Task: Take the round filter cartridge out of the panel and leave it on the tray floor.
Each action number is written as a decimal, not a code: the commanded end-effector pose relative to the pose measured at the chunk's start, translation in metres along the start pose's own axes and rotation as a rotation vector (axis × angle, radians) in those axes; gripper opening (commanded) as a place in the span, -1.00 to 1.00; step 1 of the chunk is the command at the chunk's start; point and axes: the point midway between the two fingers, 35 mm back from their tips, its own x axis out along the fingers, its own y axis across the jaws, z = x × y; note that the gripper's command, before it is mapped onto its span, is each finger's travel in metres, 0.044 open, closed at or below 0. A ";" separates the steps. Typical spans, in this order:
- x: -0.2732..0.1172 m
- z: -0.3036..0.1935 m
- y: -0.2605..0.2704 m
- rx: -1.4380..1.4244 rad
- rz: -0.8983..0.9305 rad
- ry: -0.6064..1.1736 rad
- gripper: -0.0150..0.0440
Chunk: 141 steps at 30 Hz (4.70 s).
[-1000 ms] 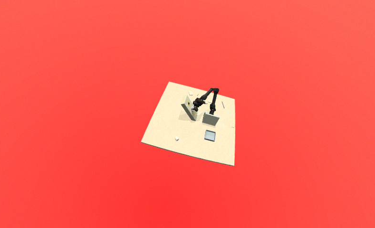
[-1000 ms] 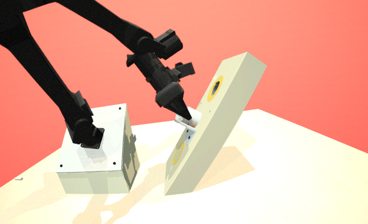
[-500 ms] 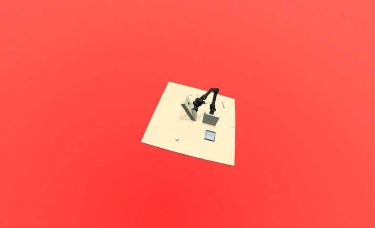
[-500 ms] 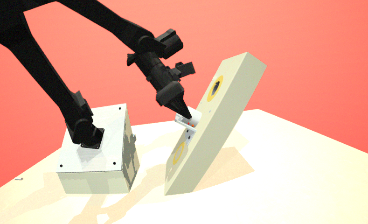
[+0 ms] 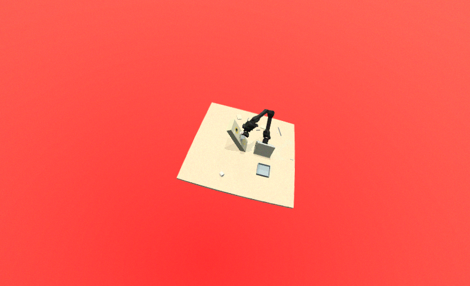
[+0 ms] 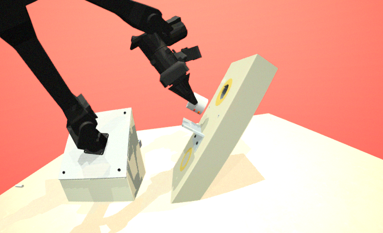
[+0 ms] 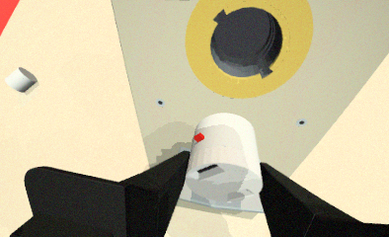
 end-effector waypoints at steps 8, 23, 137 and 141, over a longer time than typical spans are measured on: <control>-0.058 0.002 -0.002 0.004 -0.003 -0.006 -0.49; -0.054 0.006 0.054 0.006 -0.001 -0.007 -0.49; -0.056 -0.341 0.263 -1.514 0.880 -0.004 1.00; -0.071 -0.332 0.261 -1.514 0.880 -0.005 1.00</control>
